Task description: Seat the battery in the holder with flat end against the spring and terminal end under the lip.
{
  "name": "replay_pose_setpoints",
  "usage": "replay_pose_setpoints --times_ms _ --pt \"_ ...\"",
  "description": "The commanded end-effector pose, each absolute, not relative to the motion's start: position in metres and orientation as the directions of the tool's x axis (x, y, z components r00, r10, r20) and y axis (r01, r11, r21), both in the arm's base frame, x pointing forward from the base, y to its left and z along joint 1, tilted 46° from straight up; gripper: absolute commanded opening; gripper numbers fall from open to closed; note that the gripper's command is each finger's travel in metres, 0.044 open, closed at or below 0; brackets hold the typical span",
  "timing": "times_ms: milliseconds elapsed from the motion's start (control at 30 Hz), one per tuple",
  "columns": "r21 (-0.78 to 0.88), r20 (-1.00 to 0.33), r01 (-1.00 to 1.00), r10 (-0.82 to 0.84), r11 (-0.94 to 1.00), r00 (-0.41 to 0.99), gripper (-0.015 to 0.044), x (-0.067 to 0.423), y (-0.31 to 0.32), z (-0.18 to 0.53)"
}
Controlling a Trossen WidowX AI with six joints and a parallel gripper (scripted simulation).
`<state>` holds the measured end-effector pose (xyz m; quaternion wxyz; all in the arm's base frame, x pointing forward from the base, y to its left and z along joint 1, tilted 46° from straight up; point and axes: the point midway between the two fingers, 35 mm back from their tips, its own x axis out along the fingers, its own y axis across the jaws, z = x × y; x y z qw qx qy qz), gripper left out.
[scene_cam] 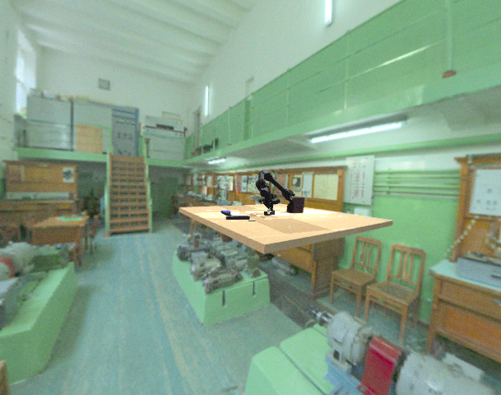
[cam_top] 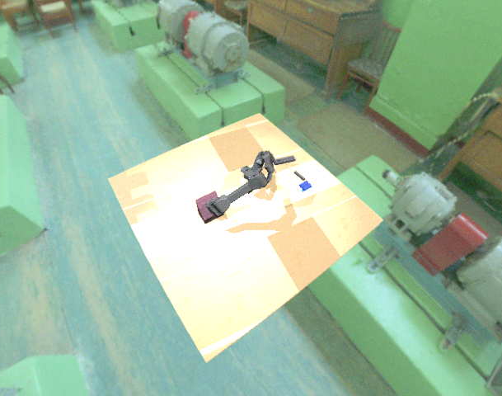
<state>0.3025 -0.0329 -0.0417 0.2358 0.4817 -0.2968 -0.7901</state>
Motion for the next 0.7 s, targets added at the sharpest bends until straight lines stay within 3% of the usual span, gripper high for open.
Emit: replay_pose_setpoints --times_ms 0,667 --pt "0.695 -0.614 0.079 -0.648 -0.714 -0.450 0.0079 0.3040 -0.0335 -0.0434" --pt "0.697 -0.563 0.081 -0.614 -0.712 -0.553 0.0079 0.3070 -0.0394 -0.0489"
